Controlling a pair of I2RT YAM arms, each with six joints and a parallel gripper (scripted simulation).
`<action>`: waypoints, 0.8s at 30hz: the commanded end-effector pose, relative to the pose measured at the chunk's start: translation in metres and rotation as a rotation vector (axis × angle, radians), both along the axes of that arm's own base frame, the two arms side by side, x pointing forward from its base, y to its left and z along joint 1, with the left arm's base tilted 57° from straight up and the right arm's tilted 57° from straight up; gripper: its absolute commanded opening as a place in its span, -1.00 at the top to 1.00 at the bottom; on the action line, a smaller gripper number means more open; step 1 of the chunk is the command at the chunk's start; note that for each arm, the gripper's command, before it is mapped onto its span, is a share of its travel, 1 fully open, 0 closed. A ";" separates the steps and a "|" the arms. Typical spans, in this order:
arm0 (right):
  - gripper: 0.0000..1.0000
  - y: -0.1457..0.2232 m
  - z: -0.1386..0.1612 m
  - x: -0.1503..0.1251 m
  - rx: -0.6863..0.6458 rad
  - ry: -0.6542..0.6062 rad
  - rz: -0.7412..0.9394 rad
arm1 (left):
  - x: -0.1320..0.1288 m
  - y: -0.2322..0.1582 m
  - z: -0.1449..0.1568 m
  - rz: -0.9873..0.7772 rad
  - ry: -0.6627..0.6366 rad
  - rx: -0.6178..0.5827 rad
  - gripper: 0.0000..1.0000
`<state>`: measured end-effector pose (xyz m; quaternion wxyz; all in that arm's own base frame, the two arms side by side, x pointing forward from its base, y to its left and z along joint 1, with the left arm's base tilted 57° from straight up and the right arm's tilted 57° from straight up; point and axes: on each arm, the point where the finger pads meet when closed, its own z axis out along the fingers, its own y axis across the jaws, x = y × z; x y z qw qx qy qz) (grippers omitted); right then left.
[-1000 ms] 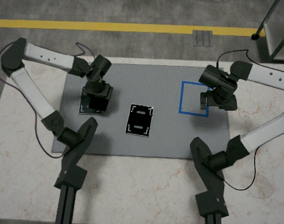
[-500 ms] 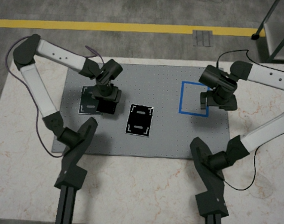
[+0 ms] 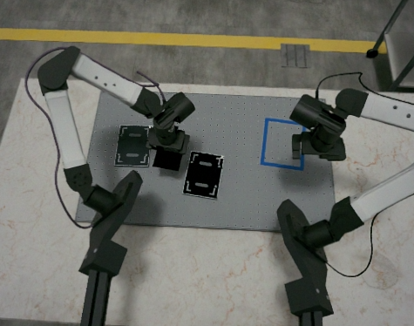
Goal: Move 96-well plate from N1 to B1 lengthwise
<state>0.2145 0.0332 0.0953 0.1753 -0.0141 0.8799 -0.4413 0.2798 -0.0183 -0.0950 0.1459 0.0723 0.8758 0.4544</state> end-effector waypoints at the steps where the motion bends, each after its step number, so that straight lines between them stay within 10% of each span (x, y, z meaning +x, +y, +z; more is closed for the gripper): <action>1: -1.00 0.001 0.002 0.000 -0.002 -0.001 0.000 | -0.005 -0.014 -0.011 -0.009 -0.002 -0.008 1.00; 24: -1.00 0.001 0.002 0.000 -0.002 -0.001 0.000 | -0.022 -0.049 -0.070 -0.008 -0.003 -0.005 1.00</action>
